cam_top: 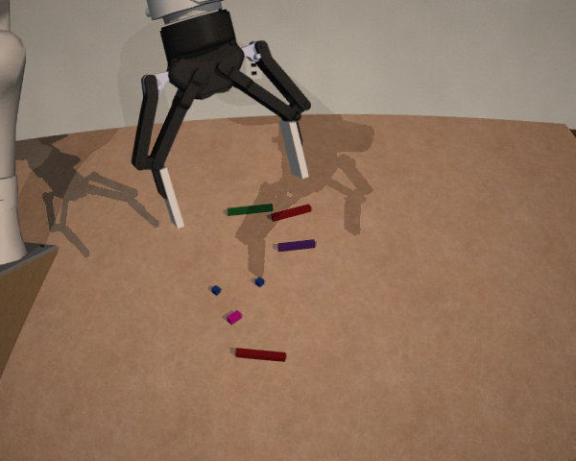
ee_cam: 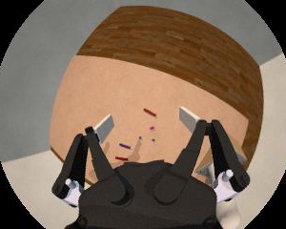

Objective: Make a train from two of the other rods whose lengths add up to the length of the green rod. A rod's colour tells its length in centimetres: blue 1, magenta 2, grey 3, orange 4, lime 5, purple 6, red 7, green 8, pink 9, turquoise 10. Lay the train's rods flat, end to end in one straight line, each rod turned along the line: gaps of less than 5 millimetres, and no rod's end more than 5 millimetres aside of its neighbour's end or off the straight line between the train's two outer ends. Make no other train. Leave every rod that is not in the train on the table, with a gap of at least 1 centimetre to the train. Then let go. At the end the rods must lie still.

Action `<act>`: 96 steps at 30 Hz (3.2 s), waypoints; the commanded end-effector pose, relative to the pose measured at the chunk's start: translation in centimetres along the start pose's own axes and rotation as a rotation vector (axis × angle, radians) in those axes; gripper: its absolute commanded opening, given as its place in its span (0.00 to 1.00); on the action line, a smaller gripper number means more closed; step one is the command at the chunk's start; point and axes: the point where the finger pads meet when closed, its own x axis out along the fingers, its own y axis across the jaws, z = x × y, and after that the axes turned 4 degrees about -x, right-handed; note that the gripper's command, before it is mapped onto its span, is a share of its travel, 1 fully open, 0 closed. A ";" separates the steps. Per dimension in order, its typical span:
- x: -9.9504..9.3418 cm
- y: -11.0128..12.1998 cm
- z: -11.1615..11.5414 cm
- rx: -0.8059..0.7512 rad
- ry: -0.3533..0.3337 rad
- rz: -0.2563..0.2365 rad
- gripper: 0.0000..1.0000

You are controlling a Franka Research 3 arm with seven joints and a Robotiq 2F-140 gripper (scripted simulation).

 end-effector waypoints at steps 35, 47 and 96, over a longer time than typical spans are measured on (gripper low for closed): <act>1.2 -0.4 0.1 0.746 0.023 0.054 1.00; 2.3 -0.4 0.4 0.950 0.022 0.074 1.00; 9.3 0.3 3.4 1.849 -0.011 0.206 1.00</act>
